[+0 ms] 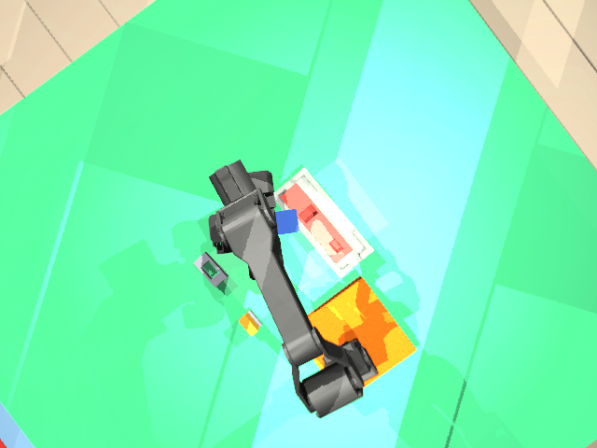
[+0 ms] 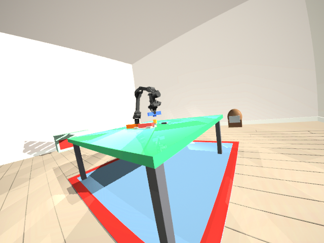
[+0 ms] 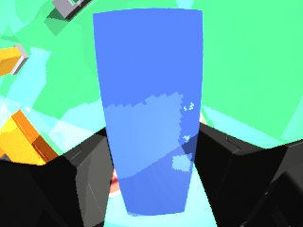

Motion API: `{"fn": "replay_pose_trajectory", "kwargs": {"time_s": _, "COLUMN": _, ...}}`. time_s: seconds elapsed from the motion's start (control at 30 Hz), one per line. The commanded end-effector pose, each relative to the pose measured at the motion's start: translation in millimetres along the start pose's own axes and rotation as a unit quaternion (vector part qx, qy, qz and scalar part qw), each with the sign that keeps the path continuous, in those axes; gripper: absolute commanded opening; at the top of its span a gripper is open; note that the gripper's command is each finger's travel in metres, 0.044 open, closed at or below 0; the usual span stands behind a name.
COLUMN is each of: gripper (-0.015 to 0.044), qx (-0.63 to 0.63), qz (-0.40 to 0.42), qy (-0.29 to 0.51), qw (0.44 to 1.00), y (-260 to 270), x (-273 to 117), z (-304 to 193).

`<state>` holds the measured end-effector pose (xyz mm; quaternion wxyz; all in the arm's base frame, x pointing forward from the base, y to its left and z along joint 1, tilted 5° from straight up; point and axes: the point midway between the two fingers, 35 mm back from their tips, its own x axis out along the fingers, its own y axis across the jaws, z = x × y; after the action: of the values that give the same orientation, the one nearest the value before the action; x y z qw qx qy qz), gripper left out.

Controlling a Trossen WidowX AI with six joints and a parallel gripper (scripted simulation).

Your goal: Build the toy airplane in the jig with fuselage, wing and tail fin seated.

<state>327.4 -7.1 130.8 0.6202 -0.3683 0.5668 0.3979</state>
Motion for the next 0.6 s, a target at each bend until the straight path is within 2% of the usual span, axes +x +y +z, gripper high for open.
{"fn": "replay_pose_trajectory", "kwargs": {"time_s": 0.0, "gripper": 0.0000, "qx": -0.039, "qz": 0.002, "qy": -0.001, "qw": 0.999, "y": -2.3, "x": 3.6, "z": -11.8}}
{"fn": "replay_pose_trajectory", "kwargs": {"time_s": 0.57, "gripper": 0.0000, "qx": -0.209, "qz": 0.002, "qy": 0.000, "qw": 0.978, "y": -10.7, "x": 13.9, "z": -65.8}}
